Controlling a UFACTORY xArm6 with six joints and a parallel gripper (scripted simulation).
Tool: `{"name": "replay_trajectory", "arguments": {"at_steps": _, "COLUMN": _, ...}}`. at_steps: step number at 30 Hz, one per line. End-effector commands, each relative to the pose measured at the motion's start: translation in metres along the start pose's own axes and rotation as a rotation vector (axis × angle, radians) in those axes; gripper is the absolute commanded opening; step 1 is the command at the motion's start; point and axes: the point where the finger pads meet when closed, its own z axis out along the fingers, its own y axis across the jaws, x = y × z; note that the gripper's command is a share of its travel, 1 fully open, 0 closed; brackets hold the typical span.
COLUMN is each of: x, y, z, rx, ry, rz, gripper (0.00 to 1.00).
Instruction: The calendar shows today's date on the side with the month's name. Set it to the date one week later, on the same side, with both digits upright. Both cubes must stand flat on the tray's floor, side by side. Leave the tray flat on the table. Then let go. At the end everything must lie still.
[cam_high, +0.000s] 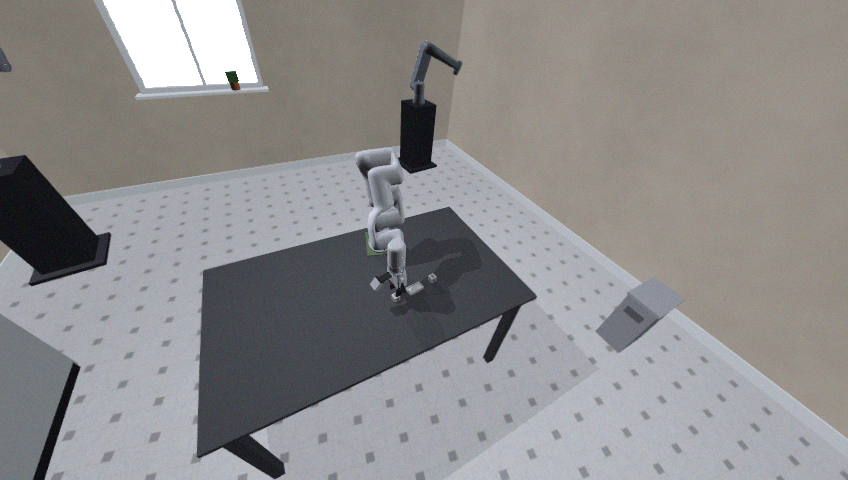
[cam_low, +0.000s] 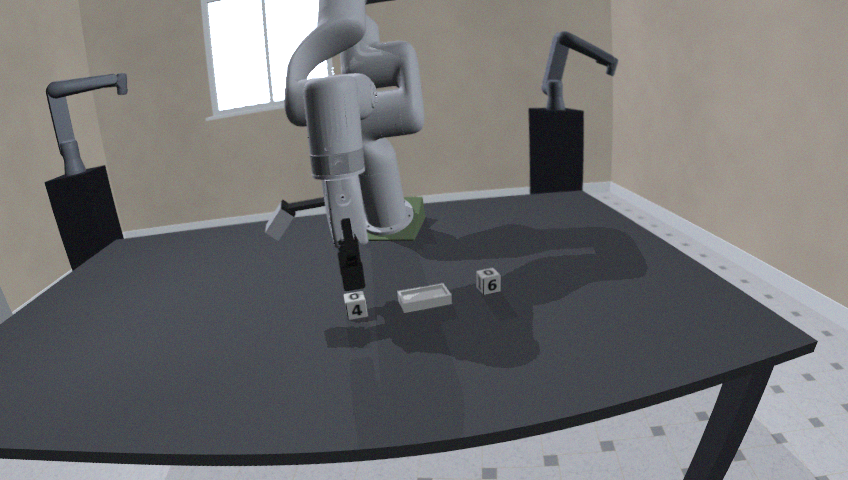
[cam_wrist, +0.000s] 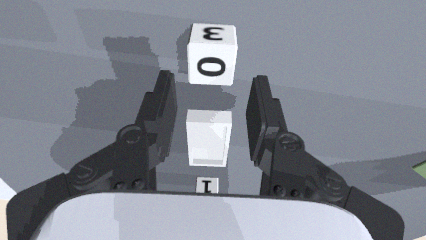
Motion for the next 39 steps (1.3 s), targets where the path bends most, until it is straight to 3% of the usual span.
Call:
{"name": "replay_trajectory", "arguments": {"at_steps": 1, "x": 0.001, "y": -0.002, "z": 0.007, "rx": 0.003, "ry": 0.001, "rz": 0.0, "gripper": 0.49}}
{"name": "replay_trajectory", "arguments": {"at_steps": 39, "x": 0.001, "y": -0.002, "z": 0.018, "rx": 0.003, "ry": 0.001, "rz": 0.0, "gripper": 0.49}}
